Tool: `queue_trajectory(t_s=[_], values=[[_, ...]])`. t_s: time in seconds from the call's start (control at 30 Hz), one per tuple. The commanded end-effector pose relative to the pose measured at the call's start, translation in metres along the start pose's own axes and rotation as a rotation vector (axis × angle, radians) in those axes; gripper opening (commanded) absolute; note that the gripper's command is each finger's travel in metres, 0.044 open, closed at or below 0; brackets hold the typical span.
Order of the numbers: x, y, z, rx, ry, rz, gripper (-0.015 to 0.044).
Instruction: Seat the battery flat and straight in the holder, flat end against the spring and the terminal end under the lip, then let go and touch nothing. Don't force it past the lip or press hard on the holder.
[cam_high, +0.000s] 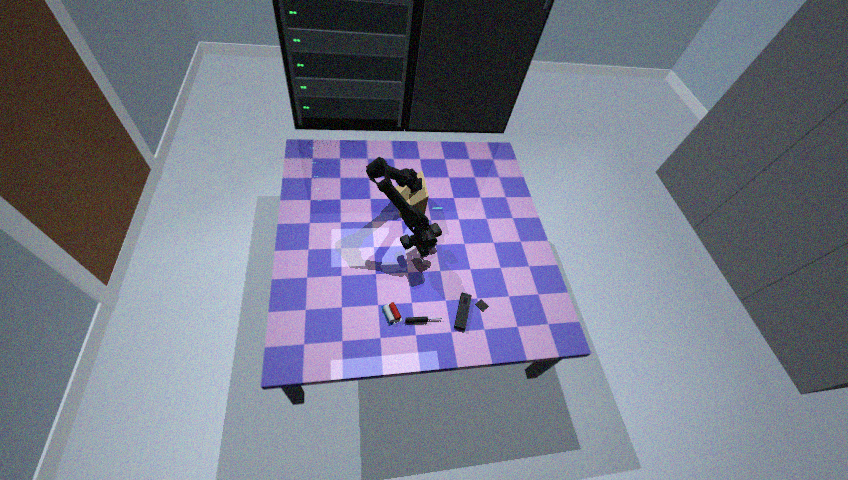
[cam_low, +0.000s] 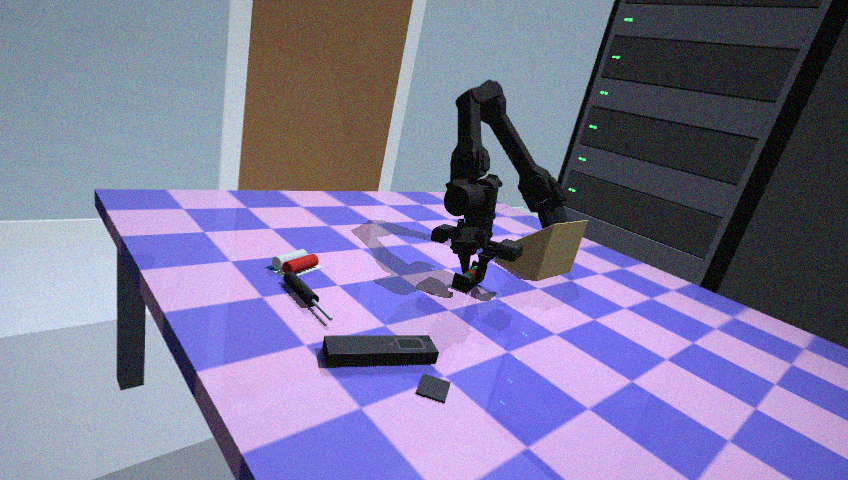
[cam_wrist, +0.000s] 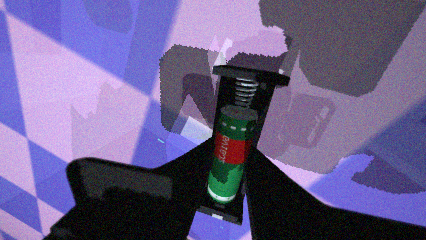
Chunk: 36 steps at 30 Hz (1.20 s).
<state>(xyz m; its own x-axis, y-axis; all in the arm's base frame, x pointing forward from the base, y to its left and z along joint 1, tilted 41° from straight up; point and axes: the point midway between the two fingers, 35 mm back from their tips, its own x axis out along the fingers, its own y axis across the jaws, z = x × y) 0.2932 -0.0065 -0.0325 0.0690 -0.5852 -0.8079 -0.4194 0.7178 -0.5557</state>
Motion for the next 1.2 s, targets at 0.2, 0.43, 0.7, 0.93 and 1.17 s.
queue_trajectory(t_s=[0.2,0.43,0.7,0.93,1.17], values=[[-0.001,-0.001,-0.001,-0.003,-0.011,-0.001,0.0079],[0.0,-0.001,-0.001,-0.004,-0.012,0.001,0.0079],[0.0,-0.001,-0.002,-0.004,-0.011,0.003,0.0158],[-0.006,0.0,-0.002,-0.001,-0.011,0.004,0.0182],[-0.015,0.001,-0.002,0.002,-0.011,0.005,0.0182]])
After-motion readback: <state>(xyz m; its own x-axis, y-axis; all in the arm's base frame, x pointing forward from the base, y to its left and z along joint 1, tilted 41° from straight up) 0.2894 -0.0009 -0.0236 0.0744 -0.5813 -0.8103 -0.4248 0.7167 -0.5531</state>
